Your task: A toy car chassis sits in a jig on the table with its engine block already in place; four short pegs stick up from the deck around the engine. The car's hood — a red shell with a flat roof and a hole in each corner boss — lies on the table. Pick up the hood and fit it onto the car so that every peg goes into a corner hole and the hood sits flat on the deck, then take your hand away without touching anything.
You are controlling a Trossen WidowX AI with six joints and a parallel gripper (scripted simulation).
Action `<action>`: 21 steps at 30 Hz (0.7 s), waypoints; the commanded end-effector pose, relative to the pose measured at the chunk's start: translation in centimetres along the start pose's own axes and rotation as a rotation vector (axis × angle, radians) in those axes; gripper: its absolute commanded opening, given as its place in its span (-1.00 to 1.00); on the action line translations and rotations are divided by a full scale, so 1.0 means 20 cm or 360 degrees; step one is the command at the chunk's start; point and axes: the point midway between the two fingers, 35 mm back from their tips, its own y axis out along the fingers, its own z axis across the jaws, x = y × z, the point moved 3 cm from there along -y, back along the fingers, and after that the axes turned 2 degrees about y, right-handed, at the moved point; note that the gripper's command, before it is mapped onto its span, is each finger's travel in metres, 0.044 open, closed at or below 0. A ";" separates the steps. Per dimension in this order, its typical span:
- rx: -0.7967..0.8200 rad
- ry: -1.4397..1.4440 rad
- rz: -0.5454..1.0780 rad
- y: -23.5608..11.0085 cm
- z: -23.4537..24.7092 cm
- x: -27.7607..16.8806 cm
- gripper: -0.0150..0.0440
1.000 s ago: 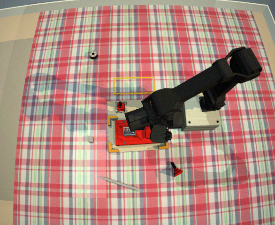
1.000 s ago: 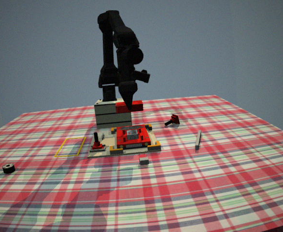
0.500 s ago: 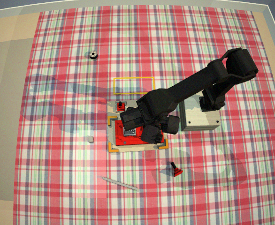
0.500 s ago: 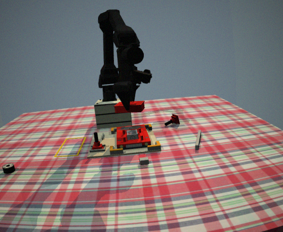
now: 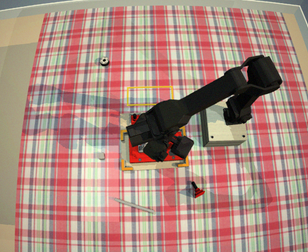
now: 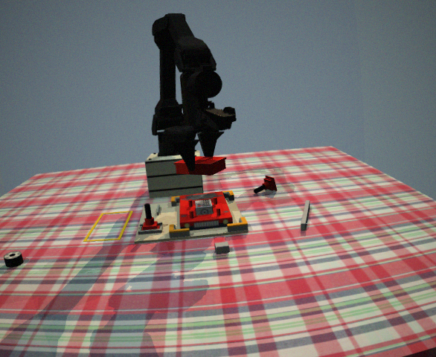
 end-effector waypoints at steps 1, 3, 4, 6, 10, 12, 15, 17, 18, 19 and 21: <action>-0.0005 0.0114 0.0004 0.00 -0.02 0.01 -0.49; -0.0006 0.0184 0.0004 0.00 -0.03 0.02 -0.49; -0.0007 0.0220 0.0004 0.00 -0.04 0.02 -0.49; -0.0007 0.0290 0.0003 0.00 -0.05 0.03 -0.49; -0.0009 0.0432 0.0003 0.00 -0.07 0.05 -0.49; -0.0010 0.0500 0.0002 0.00 -0.09 0.06 -0.49; -0.0011 0.0603 0.0002 0.00 -0.10 0.07 -0.49; -0.0012 0.0671 0.0002 0.00 -0.11 0.07 -0.49; -0.0012 0.0705 0.0002 0.00 -0.12 0.08 -0.49; -0.0012 0.0739 0.0002 0.00 -0.13 0.08 -0.49; -0.0013 0.0808 0.0001 0.00 -0.14 0.09 -0.49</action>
